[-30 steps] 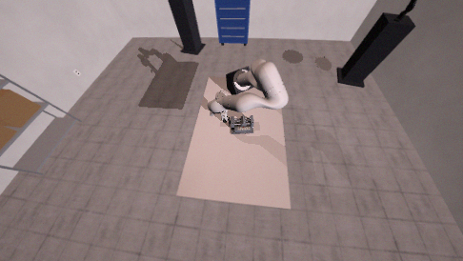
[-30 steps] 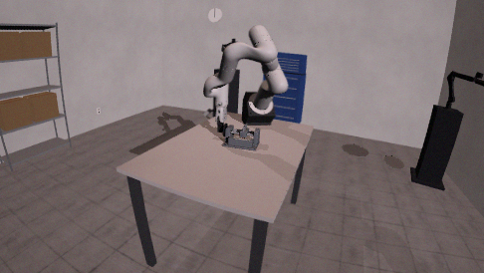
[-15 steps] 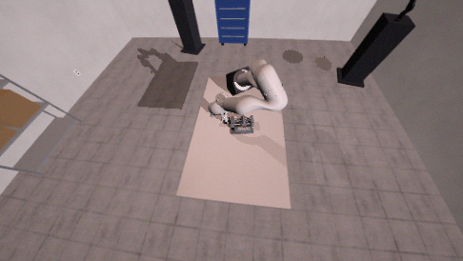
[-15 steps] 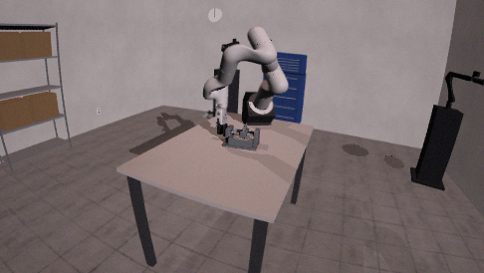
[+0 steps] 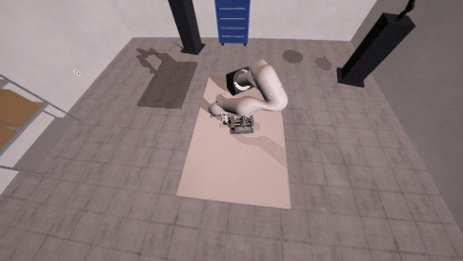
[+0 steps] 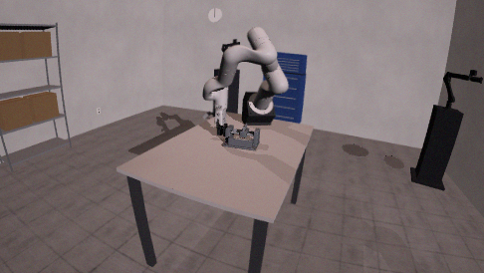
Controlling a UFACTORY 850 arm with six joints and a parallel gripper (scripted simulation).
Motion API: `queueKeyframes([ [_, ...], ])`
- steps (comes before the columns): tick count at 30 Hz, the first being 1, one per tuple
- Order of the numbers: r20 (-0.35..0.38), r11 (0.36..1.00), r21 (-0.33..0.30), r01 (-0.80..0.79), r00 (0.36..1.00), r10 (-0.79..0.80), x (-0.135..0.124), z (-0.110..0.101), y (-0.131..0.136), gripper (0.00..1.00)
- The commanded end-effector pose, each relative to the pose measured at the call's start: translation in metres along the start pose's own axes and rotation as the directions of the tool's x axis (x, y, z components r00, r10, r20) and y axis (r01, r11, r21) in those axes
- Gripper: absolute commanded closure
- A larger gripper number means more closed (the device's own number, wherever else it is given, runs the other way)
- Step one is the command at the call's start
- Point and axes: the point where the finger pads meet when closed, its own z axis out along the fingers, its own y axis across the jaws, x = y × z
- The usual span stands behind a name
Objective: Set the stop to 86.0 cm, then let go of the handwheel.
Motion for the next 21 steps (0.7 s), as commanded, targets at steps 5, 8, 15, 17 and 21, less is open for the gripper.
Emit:
queueKeyframes([
  [5, 0.0, 1.0, 0.003, 0.001, 1.0, -0.001, 0.0004, 0.0001, -0.0016, 0.94],
  [8, 0.0, 1.0, 0.003, 0.001, 1.0, -0.001, 0.0004, 0.0001, -0.0016, 0.94],
  [15, 0.0, 1.0, 0.003, 0.001, 1.0, -0.001, 0.0004, 0.0001, -0.0016, 0.94],
  [17, 0.0, 1.0, 0.003, 0.001, 1.0, -0.001, 0.0004, 0.0001, -0.0016, 0.94],
  [21, 0.0, 1.0, 0.003, 0.001, 1.0, -0.001, 0.0004, 0.0001, -0.0016, 0.43],
])
